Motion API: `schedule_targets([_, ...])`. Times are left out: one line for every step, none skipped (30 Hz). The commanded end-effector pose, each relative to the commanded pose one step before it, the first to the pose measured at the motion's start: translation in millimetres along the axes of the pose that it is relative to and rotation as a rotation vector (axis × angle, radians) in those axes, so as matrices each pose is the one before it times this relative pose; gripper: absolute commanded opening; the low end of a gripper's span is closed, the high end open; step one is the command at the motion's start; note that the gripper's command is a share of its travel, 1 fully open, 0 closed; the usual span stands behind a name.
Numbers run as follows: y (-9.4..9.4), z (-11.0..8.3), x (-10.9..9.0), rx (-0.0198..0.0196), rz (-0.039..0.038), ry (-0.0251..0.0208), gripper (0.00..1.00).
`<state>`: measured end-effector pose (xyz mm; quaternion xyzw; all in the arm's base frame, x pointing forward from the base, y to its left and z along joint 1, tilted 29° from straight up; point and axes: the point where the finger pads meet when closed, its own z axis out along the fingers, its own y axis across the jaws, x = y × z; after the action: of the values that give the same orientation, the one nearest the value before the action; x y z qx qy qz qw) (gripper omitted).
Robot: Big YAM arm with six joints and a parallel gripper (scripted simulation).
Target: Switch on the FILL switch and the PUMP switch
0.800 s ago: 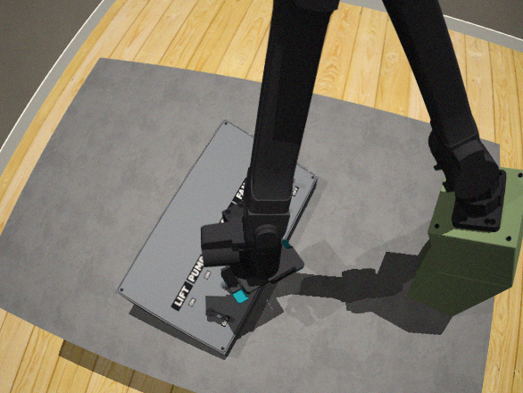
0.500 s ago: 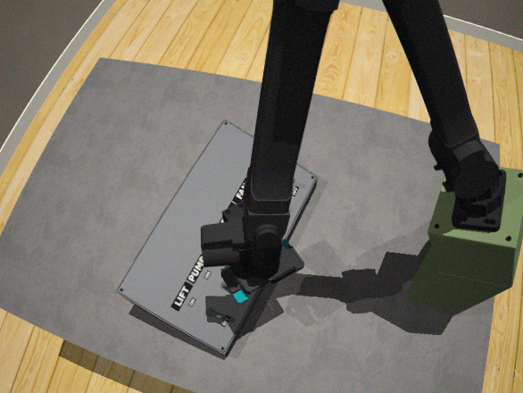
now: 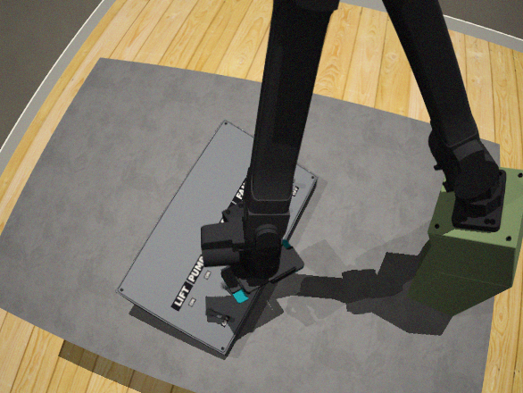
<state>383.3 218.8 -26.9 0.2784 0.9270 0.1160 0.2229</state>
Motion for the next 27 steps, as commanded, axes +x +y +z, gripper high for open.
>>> schedule_targets([8.0,-3.56,-3.33,-0.01785,0.00053,-0.00861,1.0])
schedule_targets([0.0,0.0,0.0,0.0,0.0,0.0,1.0])
schedule_targets([0.0,0.0,0.0,0.0,0.0,0.0,1.0])
schedule_targets([0.0,0.0,0.0,0.0,0.0,0.0,1.0])
schedule_targets([0.0,0.0,0.0,0.0,0.0,0.0,1.0])
schedule_targets([0.0,0.0,0.0,0.0,0.0,0.0,1.0])
schedule_targets([0.0,0.0,0.0,0.0,0.0,0.0,1.0])
schedule_targets([0.0,0.0,0.0,0.0,0.0,0.0,1.0])
schedule_targets([0.0,0.0,0.0,0.0,0.0,0.0,1.0])
schedule_targets([0.0,0.0,0.0,0.0,0.0,0.0,1.0])
schedule_targets([0.02,-0.08,0.01,-0.00008,0.0,-0.00001,1.0])
schedule_targets([0.14,-0.54,0.09,-0.00053,0.00002,-0.00005,1.0])
schedule_targets([0.37,-1.39,0.23,-0.00137,0.00005,-0.00014,1.0])
schedule_targets([0.67,-2.58,0.43,-0.00254,0.0001,-0.00025,1.0])
schedule_targets([-0.74,-2.16,1.92,0.0017,-0.0011,0.00226,1.0])
schedule_targets([-1.7,-0.95,3.45,0.00334,-0.00178,0.00359,1.0])
schedule_targets([-0.44,-1.09,0.88,0.00072,0.00073,0.00002,1.0])
schedule_targets([-0.2,-1.35,0.42,0.00026,0.00001,-0.00055,1.0])
schedule_targets([-0.18,-1.65,0.6,0.00008,0.00002,-0.00015,1.0])
schedule_targets([-0.22,-1.94,0.73,0.00005,0.00002,-0.00007,1.0])
schedule_targets([-0.26,-2.23,0.83,0.00009,0.00003,-0.00016,1.0])
schedule_targets([-0.28,-2.52,0.97,0.0,0.00003,0.00004,1.0])
schedule_targets([-0.3,-2.8,1.07,0.0,0.00003,0.00004,1.0])
schedule_targets([-0.34,-3.06,1.17,0.0,0.00004,0.00004,1.0])
schedule_targets([-0.36,-3.3,1.26,0.0,0.00004,0.00005,1.0])
schedule_targets([0.0,0.0,0.0,0.0,0.0,0.0,1.0])
schedule_targets([0.0,0.0,0.0,0.0,0.0,0.0,1.0])
